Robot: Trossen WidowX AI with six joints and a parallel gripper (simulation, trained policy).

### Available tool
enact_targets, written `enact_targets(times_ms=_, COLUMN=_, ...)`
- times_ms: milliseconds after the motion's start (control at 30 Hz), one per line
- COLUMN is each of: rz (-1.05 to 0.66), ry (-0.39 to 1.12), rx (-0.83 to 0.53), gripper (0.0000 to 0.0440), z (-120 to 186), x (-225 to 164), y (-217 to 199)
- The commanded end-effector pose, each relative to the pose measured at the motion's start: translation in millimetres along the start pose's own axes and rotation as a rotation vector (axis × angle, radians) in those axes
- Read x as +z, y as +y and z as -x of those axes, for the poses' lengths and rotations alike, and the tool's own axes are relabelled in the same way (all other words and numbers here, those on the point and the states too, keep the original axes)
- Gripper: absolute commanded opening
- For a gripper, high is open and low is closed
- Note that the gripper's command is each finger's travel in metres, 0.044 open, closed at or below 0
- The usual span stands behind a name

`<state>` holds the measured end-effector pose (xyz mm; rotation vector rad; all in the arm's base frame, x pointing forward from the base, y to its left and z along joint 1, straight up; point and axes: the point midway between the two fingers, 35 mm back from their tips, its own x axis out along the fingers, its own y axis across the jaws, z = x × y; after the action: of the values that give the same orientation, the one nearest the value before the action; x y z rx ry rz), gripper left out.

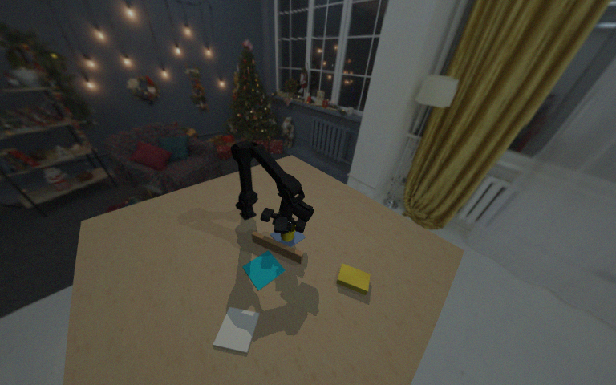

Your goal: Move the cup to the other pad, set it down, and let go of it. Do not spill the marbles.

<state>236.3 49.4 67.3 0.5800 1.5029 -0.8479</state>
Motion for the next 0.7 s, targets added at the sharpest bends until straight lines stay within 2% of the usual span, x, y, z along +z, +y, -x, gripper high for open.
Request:
enact_targets(times_ms=0, rz=-0.008, ry=-0.01, rx=0.02, gripper=0.0, z=8, x=5, y=0)
enact_targets(times_ms=667, rz=-0.163, ry=-0.032, rx=0.146, gripper=0.0015, z=60, x=32, y=-6)
